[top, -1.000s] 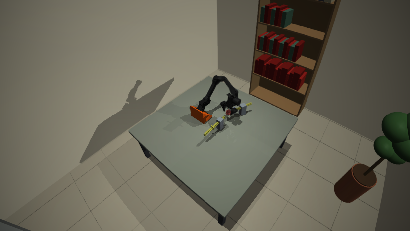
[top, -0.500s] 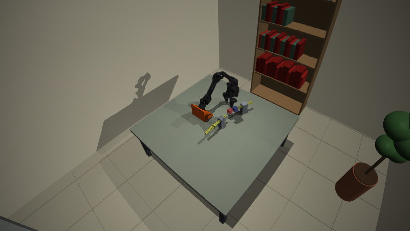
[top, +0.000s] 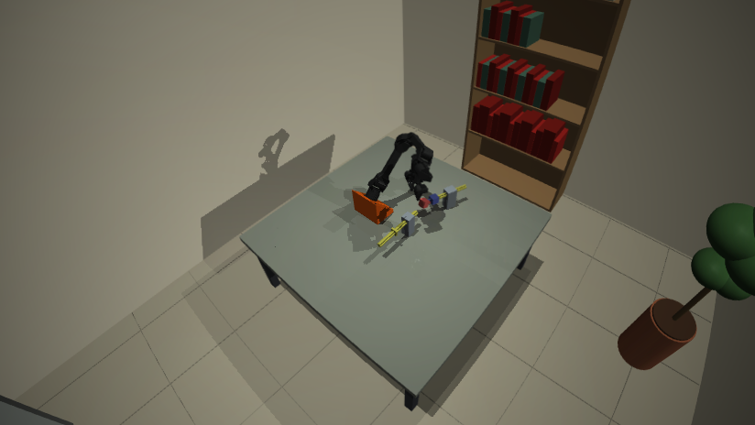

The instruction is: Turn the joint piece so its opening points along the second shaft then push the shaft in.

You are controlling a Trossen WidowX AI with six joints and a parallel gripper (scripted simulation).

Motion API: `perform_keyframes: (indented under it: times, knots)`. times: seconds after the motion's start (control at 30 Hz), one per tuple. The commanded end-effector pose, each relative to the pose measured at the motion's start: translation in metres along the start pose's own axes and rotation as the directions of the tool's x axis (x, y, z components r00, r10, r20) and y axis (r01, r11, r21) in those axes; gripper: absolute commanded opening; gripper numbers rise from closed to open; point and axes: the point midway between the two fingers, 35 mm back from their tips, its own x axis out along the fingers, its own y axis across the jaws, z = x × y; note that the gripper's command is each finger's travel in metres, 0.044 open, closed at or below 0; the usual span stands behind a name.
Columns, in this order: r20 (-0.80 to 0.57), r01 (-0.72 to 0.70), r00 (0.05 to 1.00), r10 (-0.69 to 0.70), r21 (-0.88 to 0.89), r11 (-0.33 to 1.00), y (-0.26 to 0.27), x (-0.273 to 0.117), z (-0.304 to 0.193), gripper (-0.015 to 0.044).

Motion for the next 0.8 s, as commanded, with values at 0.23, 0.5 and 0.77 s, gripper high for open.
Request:
perform_keyframes:
  times: [0.23, 0.5, 0.77]
  knots:
    - [0.000, -0.034, 0.999, 0.034, 0.146, 0.989, -0.0020, 0.0075, -0.0081, 0.0440]
    - [-0.009, -0.030, 0.999, 0.035, 0.367, 0.930, -0.0018, 0.0097, -0.0077, 0.0440]
    - [-0.018, -0.020, 0.999, 0.037, 0.569, 0.822, -0.0016, 0.0118, -0.0072, 0.0440]
